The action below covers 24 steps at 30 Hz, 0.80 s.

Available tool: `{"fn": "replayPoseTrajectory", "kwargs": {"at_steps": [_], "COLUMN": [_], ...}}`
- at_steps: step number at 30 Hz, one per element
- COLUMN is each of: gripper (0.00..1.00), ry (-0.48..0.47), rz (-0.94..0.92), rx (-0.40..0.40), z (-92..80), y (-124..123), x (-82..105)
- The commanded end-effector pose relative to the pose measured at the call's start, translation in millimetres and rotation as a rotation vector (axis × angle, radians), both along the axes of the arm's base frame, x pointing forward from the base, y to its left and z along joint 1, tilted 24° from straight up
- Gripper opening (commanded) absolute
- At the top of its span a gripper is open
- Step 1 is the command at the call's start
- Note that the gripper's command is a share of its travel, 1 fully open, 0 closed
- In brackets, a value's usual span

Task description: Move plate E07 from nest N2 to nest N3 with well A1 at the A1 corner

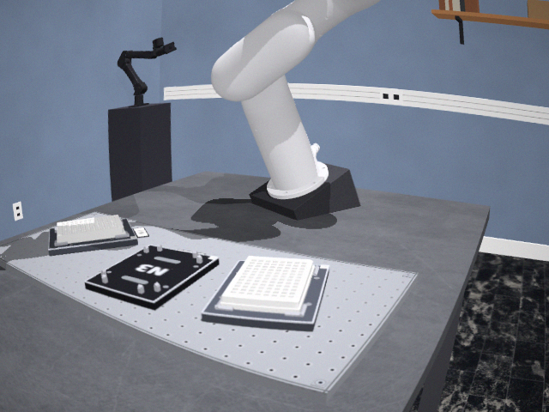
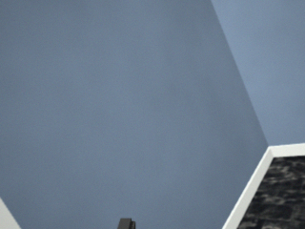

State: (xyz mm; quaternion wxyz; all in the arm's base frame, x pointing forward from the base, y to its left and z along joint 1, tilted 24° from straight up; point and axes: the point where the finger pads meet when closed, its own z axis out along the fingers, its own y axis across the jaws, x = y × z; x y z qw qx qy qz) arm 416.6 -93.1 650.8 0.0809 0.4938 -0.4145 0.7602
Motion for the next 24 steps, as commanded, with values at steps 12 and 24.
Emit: {"fn": "replayPoseTrajectory", "kwargs": {"at_steps": [12,24], "gripper": [1.0,1.0], "ry": [0.199,0.294], "rz": [0.029,0.053], "rx": [0.138,0.191], "z": [-30.1,-65.3], "y": [-41,-64], "x": [-33.4,-43.9]}}
